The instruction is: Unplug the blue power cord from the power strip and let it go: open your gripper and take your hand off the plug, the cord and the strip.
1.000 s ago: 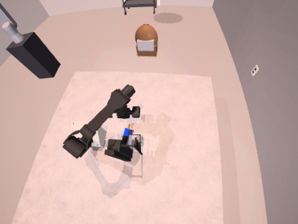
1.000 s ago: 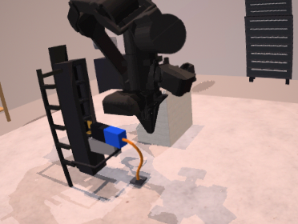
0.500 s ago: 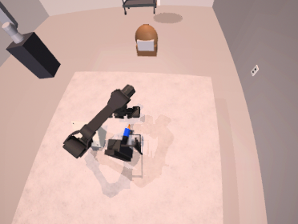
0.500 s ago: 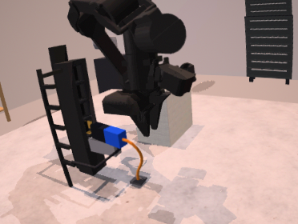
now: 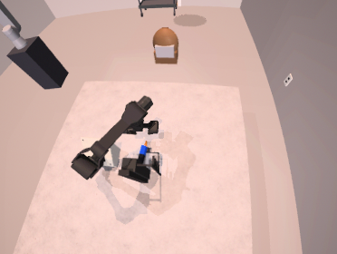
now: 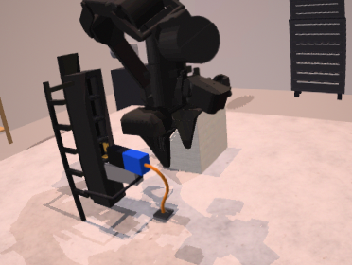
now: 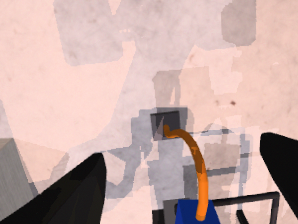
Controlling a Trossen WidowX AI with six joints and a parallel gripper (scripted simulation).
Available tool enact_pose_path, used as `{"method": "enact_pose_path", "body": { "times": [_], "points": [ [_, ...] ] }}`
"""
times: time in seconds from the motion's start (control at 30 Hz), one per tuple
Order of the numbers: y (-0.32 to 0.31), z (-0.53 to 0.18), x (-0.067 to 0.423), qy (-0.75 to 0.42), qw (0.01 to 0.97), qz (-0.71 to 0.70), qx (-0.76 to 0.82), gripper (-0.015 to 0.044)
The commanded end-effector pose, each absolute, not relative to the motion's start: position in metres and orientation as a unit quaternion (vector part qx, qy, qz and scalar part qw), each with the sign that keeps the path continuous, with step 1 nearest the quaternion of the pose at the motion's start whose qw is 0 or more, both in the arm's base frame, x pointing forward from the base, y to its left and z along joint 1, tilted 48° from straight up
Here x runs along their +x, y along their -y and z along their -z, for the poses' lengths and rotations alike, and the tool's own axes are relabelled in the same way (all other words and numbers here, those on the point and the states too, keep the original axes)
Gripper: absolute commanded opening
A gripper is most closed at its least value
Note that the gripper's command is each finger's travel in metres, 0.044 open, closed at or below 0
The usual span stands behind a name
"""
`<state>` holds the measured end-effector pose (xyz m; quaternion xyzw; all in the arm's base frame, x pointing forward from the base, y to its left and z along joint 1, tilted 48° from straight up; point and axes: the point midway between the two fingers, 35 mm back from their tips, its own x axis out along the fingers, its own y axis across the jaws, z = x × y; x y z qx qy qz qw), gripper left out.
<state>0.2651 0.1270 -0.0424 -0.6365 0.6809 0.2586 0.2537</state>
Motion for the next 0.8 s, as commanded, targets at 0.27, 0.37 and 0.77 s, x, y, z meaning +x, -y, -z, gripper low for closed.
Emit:
{"method": "enact_pose_path", "body": {
  "times": [0.27, 0.37, 0.77],
  "points": [
    [-0.176, 0.076, 0.267, -0.680, 0.257, -0.260, -0.635, 0.0440],
    [-0.177, 0.078, 0.267, -0.680, 0.257, -0.260, -0.635, 0.0440],
    [-0.177, 0.078, 0.267, -0.680, 0.257, -0.260, -0.635, 0.0440]
  ]
}}
